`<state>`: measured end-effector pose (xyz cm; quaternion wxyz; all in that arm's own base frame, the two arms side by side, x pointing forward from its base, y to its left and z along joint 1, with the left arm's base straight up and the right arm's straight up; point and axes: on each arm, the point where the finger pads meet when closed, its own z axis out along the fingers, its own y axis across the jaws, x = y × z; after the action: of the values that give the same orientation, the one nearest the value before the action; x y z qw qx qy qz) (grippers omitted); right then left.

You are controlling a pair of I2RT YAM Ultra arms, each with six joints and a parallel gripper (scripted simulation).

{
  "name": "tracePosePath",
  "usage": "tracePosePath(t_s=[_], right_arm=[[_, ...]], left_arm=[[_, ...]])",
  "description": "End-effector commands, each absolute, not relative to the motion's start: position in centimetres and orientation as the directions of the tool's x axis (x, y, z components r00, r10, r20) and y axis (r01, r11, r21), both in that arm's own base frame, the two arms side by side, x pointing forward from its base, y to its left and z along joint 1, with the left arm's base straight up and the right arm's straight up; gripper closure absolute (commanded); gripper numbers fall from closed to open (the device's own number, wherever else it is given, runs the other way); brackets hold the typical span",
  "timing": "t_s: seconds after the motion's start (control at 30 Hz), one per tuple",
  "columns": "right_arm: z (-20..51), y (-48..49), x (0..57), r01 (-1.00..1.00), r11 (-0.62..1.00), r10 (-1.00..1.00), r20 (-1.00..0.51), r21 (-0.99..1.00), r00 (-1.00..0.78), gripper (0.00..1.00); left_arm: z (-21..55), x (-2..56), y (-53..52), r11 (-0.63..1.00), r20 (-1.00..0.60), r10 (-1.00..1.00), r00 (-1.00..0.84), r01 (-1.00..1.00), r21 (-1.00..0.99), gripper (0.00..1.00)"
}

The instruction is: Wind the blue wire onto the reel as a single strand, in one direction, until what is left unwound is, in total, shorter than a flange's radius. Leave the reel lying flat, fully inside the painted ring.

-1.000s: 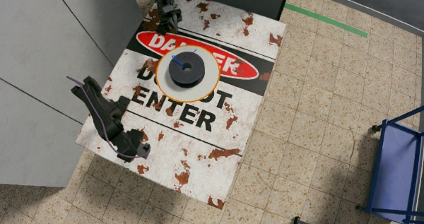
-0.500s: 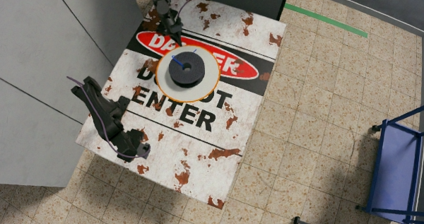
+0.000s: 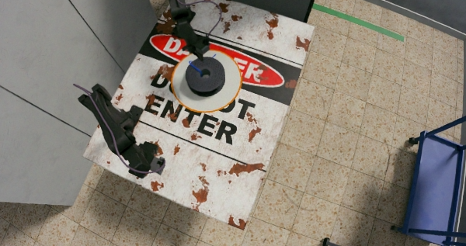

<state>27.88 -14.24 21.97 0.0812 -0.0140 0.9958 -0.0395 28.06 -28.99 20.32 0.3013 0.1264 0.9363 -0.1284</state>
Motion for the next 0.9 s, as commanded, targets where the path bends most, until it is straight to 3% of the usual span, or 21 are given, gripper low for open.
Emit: tracePosePath(t_s=[0.0,0.5,0.87], right_arm=[[22.7,-14.0,27.5,-0.016,0.996,-0.031,-0.168,-0.091,-0.985,0.0],[22.7,-14.0,27.5,-0.016,0.996,-0.031,-0.168,-0.091,-0.985,0.0],[22.7,-14.0,27.5,-0.016,0.996,-0.031,-0.168,-0.091,-0.985,0.0]], left_arm=[[17.3,27.1,-27.5,0.973,-0.402,0.124,-0.907,0.192,-0.132,1.0],[13.7,27.2,-28.1,0.999,-0.086,0.027,-0.996,0.03,-0.035,1.0],[13.2,27.6,-28.2,1.0,-0.007,-0.005,-1.0,-0.005,-0.003,1.0]])
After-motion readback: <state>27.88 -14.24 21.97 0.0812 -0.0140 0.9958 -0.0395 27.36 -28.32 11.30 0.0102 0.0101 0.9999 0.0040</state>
